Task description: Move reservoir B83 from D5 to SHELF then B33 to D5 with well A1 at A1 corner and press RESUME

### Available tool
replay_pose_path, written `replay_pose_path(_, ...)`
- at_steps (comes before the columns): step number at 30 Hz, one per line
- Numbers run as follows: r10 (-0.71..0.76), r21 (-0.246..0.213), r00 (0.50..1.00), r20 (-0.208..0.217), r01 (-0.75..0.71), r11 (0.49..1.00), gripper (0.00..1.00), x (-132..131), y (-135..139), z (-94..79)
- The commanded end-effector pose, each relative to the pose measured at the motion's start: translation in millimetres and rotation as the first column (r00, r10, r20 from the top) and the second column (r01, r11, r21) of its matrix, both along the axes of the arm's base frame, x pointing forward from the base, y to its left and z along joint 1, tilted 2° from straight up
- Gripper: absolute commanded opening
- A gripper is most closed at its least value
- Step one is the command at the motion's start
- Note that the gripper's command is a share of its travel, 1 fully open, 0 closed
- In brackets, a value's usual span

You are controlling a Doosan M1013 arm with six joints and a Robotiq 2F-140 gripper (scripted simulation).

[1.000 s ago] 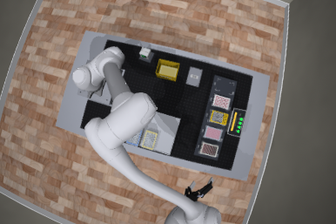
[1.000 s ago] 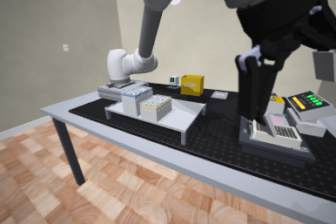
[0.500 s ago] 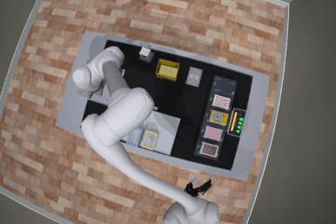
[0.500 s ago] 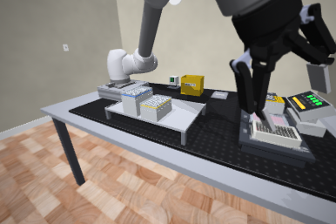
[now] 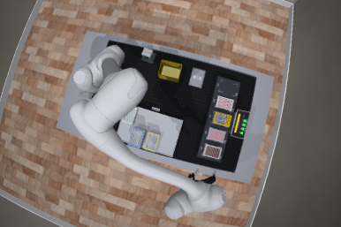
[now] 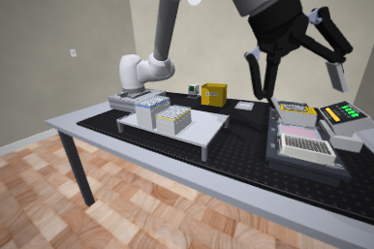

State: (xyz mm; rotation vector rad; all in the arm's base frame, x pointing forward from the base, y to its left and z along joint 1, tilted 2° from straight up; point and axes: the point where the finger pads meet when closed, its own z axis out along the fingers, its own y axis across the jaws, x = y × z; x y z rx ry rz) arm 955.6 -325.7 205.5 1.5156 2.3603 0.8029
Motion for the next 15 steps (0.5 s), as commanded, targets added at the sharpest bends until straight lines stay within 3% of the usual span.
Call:
replay_pose_path(1, -0.019, -0.009, 1.0, -0.011, 0.019, 1.0, 0.77, -10, 26, 8.5)
replay_pose_path(15, -0.242, 0.011, 0.966, -0.086, 0.244, 0.97, 0.77, -30, 82, 15.3)
